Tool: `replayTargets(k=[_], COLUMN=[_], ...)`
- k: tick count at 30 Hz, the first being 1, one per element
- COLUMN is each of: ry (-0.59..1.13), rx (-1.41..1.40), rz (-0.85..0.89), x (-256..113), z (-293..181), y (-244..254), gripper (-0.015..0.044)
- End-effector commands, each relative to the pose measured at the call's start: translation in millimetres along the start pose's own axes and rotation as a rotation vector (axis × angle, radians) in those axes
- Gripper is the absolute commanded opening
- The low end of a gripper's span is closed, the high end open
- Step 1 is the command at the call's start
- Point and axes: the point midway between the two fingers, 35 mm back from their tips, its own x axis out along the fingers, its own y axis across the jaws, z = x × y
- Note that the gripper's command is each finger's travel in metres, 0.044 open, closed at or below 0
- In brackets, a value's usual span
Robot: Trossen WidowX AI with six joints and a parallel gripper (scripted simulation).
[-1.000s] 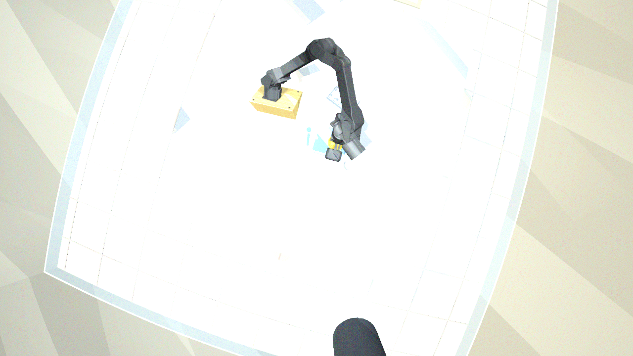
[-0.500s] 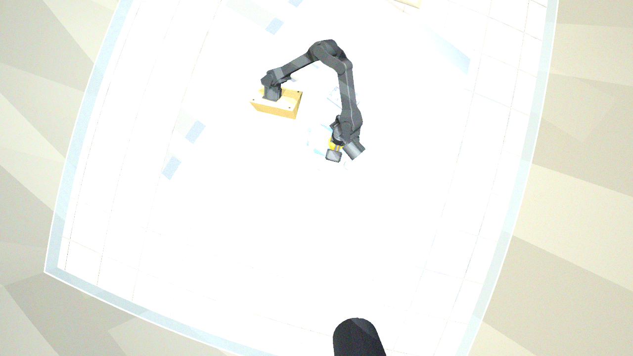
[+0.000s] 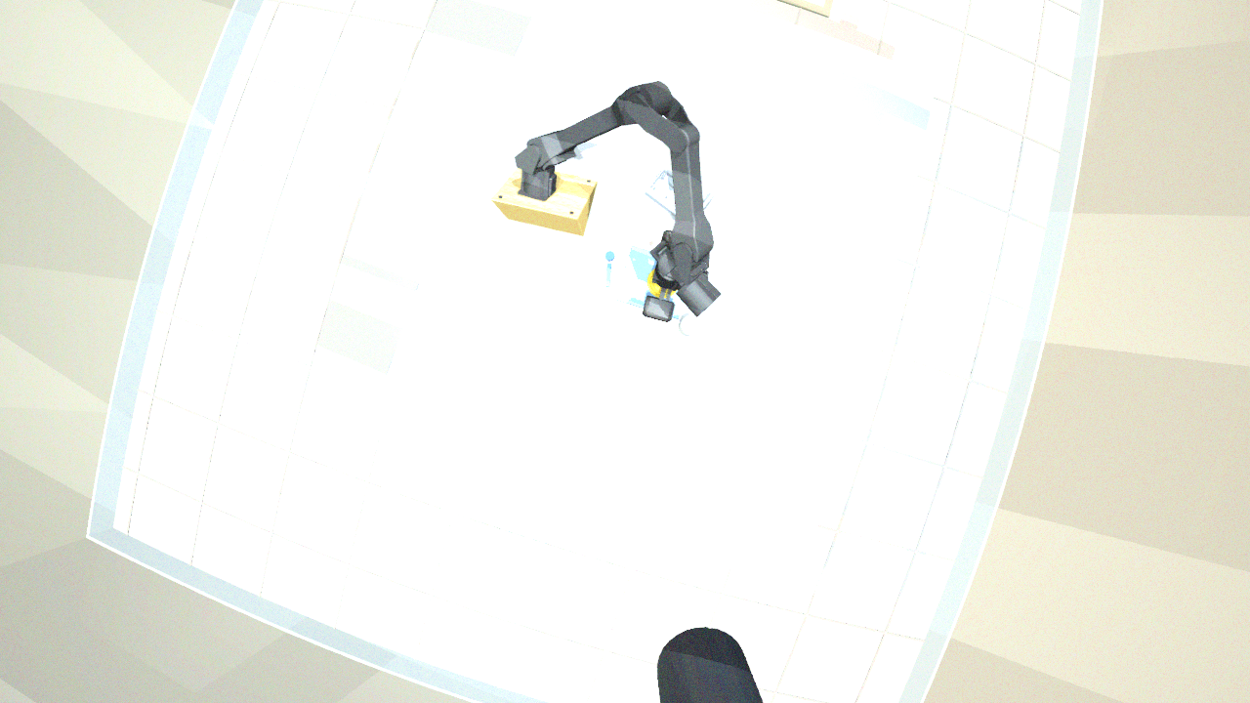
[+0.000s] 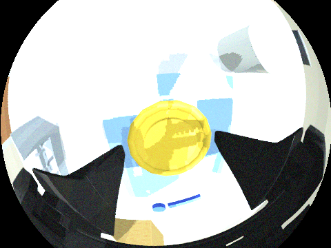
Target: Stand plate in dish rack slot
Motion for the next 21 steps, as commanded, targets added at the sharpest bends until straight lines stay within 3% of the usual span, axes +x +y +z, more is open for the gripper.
replayTargets(k=[1, 13, 21], ry=[0.001, 0.002, 0.002], rx=[0.009, 0.009, 0.009], rz=[0.006, 0.006, 0.006], x=[8.0, 11.9, 11.9], z=[-1.3, -1.3, -1.3], y=[-0.8, -0.7, -0.7], gripper=[0.04, 0.0398, 0.0345])
